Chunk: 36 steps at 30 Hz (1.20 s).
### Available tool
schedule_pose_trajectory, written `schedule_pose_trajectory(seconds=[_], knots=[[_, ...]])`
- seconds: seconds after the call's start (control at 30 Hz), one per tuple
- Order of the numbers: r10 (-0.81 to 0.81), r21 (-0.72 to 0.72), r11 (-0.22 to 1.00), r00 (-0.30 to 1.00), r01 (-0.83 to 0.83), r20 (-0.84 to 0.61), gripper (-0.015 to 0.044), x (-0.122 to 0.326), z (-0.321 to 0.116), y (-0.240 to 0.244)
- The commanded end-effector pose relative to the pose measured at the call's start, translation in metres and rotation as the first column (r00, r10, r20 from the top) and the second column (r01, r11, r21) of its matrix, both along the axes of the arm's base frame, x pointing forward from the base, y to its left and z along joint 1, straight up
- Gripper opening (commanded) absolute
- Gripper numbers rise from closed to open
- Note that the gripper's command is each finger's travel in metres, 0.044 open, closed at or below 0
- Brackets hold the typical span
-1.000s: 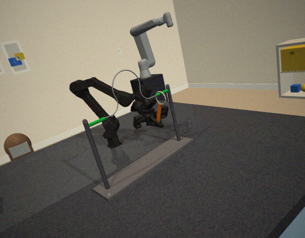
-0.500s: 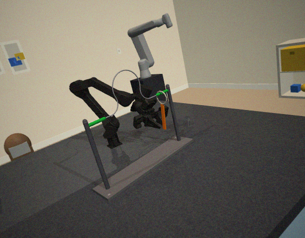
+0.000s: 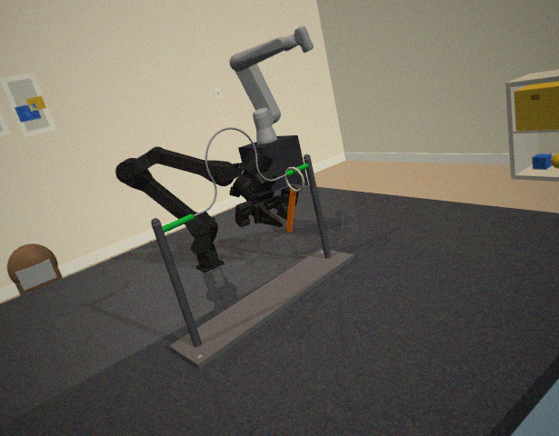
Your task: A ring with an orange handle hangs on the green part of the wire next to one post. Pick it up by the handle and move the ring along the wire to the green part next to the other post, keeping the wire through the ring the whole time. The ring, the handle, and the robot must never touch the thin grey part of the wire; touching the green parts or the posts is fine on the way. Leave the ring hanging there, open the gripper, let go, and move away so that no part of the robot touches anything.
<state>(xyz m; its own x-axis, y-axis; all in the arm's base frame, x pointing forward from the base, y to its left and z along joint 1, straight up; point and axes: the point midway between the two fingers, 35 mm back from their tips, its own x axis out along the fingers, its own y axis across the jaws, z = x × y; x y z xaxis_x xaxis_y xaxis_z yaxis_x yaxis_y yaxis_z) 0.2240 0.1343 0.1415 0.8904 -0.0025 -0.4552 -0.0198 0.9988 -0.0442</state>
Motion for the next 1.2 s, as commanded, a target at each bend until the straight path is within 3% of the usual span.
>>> schedule_pose_trajectory(seconds=[0.0,0.53,0.9,1.17], knots=[[-0.004,0.007,1.0,1.0,0.004,0.007,0.016,-0.005,0.005,-0.001],[-0.004,0.007,1.0,1.0,0.004,0.007,0.016,-0.005,0.005,-0.001],[0.004,0.003,1.0,1.0,-0.004,0.014,0.044,-0.045,0.027,-0.003],[0.004,0.003,1.0,1.0,-0.004,0.014,0.044,-0.045,0.027,-0.003]])
